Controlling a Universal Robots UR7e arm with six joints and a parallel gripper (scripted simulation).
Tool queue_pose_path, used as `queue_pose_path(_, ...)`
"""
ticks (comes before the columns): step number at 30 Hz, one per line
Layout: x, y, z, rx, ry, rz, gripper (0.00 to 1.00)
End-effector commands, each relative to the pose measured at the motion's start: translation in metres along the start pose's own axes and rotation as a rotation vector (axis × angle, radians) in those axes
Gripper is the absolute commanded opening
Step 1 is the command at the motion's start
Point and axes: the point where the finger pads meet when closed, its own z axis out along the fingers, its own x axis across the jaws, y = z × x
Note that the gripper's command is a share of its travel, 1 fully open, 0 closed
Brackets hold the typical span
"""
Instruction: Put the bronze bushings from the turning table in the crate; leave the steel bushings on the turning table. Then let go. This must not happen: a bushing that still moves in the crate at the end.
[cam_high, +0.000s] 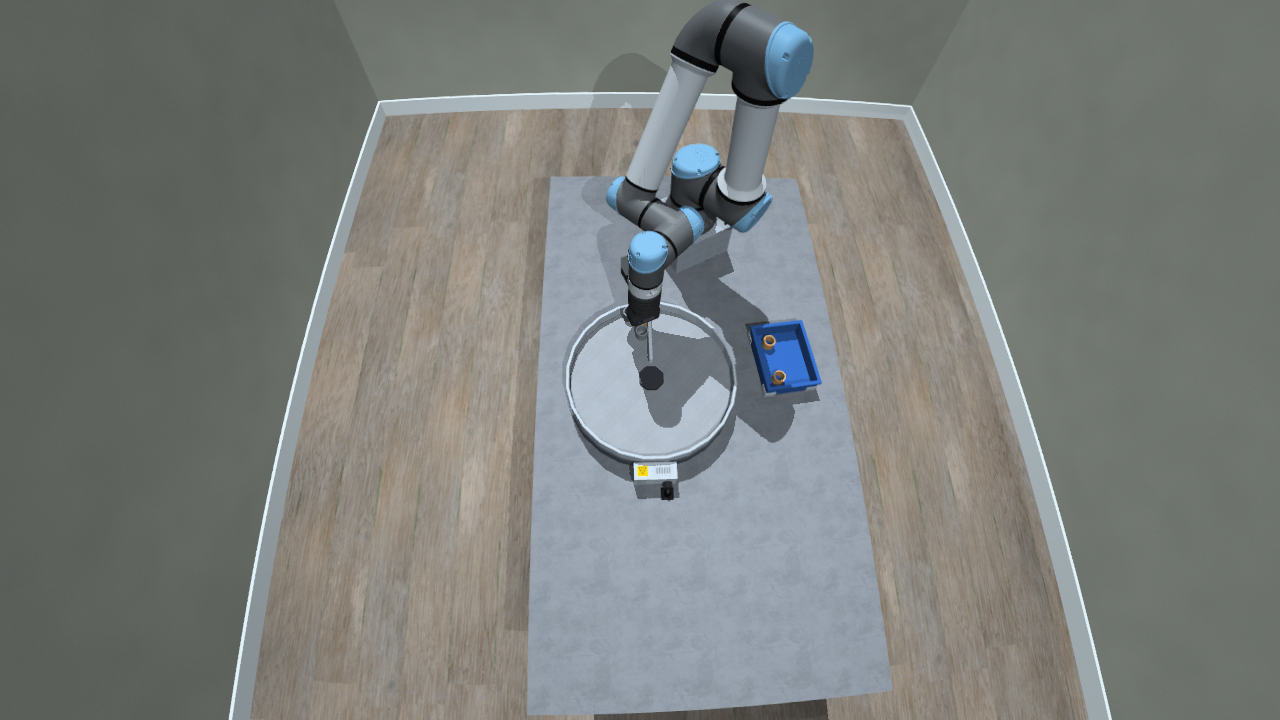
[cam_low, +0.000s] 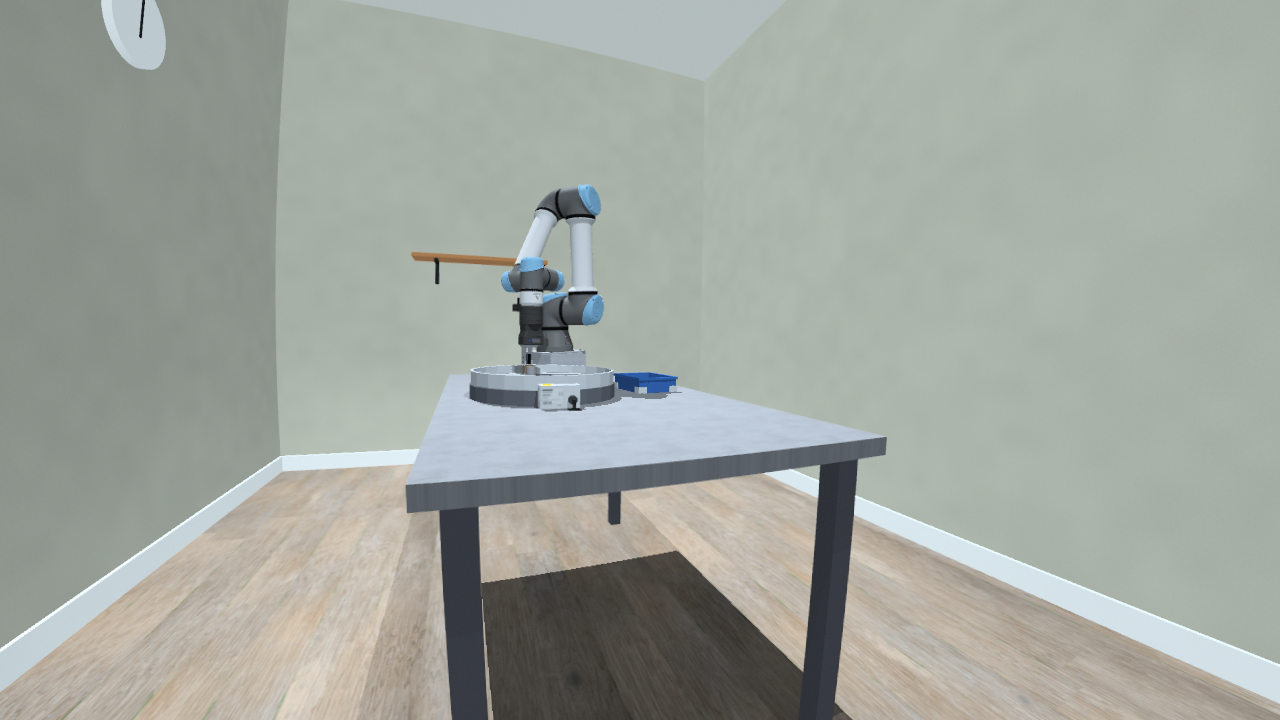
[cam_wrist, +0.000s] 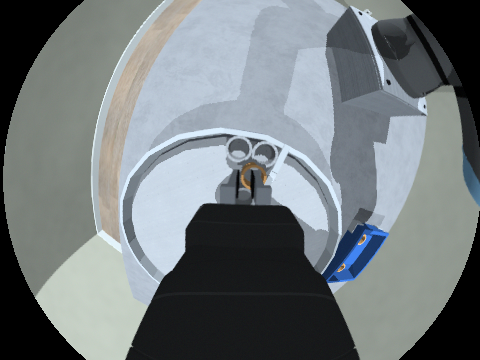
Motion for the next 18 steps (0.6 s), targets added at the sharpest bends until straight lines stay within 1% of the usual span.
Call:
queue_pose_path(1,-0.0002,0.0001,0.0045,0.0,-0.001,0.0,0.4)
queue_pose_path(14,-0.0002,0.0001,0.0059,0.0,-0.001,0.0,0.4)
queue_pose_path(18,-0.0002,0.0001,0.0113,0.0,-0.001,0.0,0.4)
